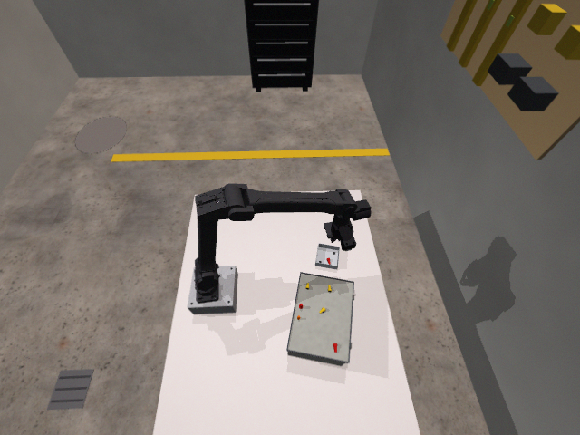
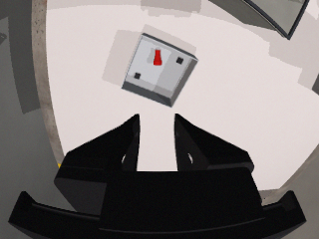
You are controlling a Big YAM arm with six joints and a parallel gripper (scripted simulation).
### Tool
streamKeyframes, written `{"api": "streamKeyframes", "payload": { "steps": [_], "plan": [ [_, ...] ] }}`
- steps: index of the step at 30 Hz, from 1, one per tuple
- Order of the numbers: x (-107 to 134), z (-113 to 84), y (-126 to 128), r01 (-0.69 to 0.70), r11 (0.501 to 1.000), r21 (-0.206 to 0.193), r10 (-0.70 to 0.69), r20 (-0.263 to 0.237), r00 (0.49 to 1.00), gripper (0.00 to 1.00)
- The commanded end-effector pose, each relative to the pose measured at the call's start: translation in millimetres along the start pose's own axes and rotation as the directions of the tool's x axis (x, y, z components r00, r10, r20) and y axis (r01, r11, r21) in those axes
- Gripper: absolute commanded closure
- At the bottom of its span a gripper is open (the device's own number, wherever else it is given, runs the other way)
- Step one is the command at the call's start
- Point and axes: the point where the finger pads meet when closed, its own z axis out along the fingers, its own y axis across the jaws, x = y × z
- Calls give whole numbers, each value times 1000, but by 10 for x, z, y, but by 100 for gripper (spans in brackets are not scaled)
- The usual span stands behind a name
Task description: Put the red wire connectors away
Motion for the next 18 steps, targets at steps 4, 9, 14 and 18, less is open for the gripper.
{"api": "streamKeyframes", "payload": {
  "steps": [4,9,14,18],
  "plan": [
    [-34,0,10,9,1000,12,-9,3,1000,71],
    [-308,-117,87,-6,1000,-17,6,4,1000,71],
    [-664,-103,134,-24,999,-23,24,7,1000,71],
    [-1056,-101,142,-42,999,-31,42,9,999,71]
  ]
}}
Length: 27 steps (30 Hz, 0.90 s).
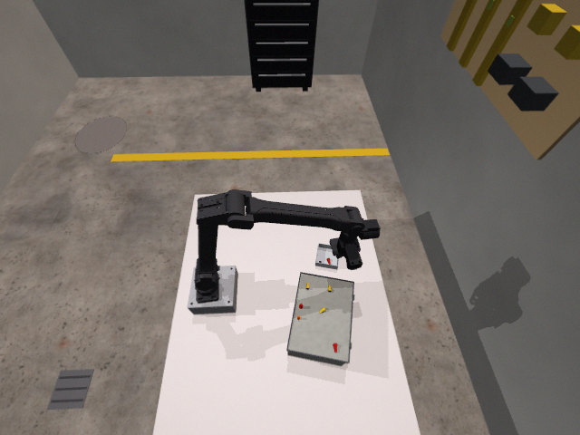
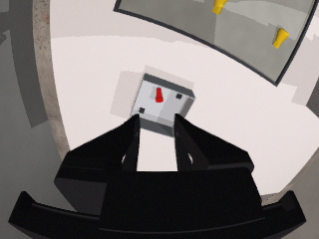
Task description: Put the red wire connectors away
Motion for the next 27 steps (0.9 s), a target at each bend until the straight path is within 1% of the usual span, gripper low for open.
{"api": "streamKeyframes", "payload": {
  "steps": [1,3,4,5,10,18,20,21,27],
  "plan": [
    [-402,-91,172,9,999,-33,-8,6,1000,71],
    [-402,-91,172,9,999,-33,-8,6,1000,71],
    [-696,-85,151,-5,999,-35,5,8,1000,71],
    [-813,-83,143,-10,999,-37,11,9,1000,71],
    [-1302,-71,72,-33,999,-43,33,13,999,71],
    [-2144,-45,-192,-73,996,-44,74,19,997,71],
    [-2144,-45,-192,-73,996,-44,74,19,997,71],
    [-2407,-39,-308,-86,995,-43,87,20,996,71],
    [-2942,-3,-618,-115,993,-37,115,20,993,71]
  ]
}}
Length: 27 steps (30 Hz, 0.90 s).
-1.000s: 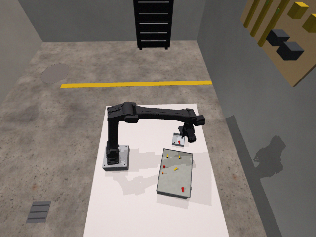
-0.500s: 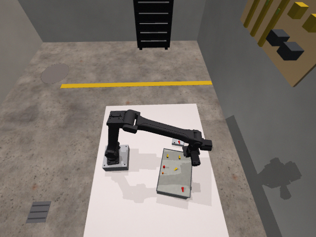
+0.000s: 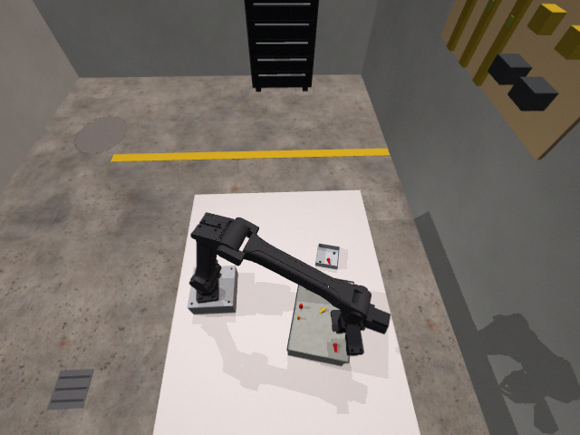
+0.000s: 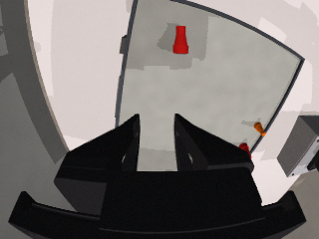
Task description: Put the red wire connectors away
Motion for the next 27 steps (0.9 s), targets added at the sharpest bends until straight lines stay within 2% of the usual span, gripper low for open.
{"api": "streamKeyframes", "payload": {
  "steps": [1,3,5,16,22,27],
  "plan": [
    [-438,-78,48,24,999,-39,-23,18,1000,71],
    [-619,-70,-39,15,999,-38,-14,18,1000,71],
    [-691,-68,-73,11,999,-38,-10,19,1000,71],
    [-596,-159,-51,29,998,-51,-28,27,999,71],
    [-540,380,-124,31,999,-17,-31,8,1000,71],
    [-531,454,-150,30,1000,-9,-30,3,1000,71]
  ]
}}
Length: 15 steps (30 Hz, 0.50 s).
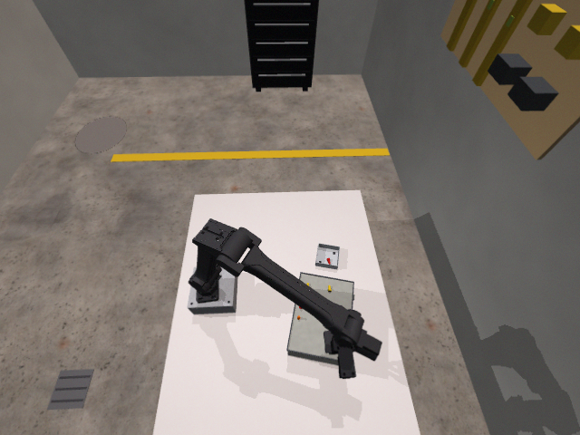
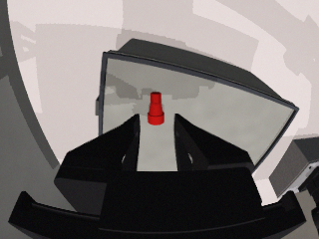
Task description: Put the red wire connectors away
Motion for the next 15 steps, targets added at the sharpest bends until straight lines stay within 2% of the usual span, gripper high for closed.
{"api": "streamKeyframes", "payload": {
  "steps": [1,10,15],
  "plan": [
    [9,77,95,25,1000,-8,-25,4,1000,71],
    [-56,-192,233,27,998,-62,-25,35,999,71],
    [-56,-118,224,26,998,-50,-25,28,999,71]
  ]
}}
